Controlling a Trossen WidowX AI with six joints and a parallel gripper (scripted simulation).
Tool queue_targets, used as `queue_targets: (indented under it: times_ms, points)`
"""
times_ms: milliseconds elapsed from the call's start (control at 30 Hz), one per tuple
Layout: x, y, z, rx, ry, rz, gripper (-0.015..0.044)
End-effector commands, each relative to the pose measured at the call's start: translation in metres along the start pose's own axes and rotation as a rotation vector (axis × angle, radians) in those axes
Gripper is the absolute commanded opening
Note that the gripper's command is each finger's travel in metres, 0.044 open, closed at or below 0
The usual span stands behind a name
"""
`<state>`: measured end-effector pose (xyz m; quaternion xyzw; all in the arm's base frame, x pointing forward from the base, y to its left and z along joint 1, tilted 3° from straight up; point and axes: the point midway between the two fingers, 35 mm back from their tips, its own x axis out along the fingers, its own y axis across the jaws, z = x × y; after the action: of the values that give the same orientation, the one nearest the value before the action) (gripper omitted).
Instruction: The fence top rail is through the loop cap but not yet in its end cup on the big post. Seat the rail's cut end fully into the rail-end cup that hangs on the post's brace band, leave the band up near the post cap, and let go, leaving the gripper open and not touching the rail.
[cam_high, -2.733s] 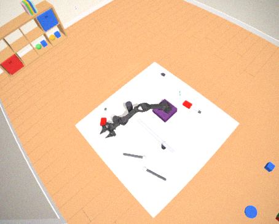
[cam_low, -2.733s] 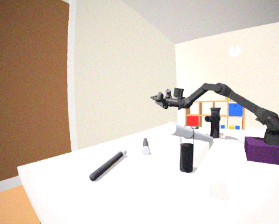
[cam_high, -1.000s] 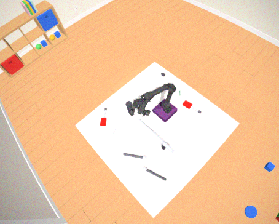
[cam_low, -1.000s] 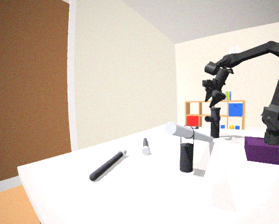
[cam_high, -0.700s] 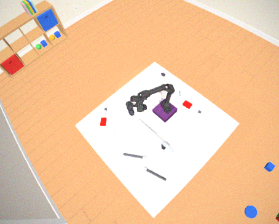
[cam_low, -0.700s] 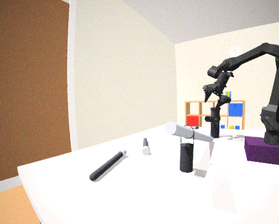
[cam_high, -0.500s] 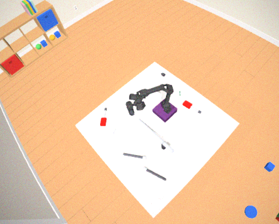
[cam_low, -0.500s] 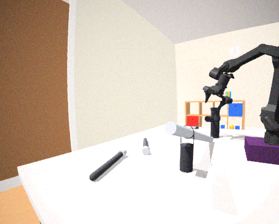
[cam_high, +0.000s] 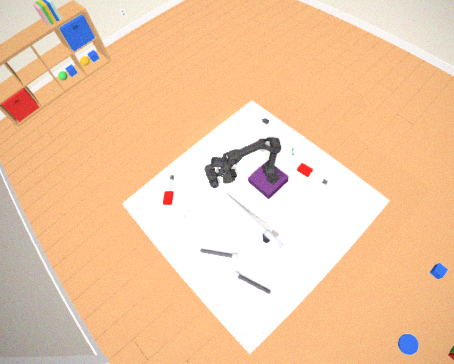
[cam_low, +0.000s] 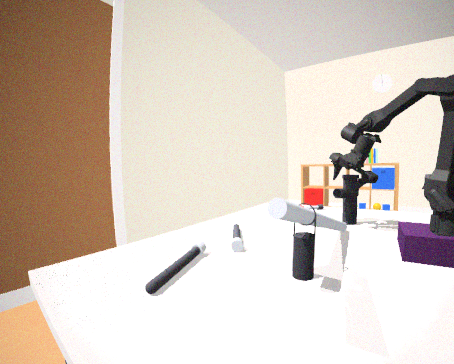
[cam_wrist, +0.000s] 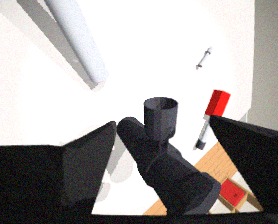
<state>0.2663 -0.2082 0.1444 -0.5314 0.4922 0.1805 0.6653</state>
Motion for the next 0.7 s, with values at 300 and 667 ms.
queue_targets:
  times_ms: [300, 667]
  points:
    - [0.019, -0.002, 0.000, -0.004, -0.002, -0.006, 0.0440]
    - [0.037, -0.003, 0.000, -0.004, -0.002, -0.007, 0.0440]
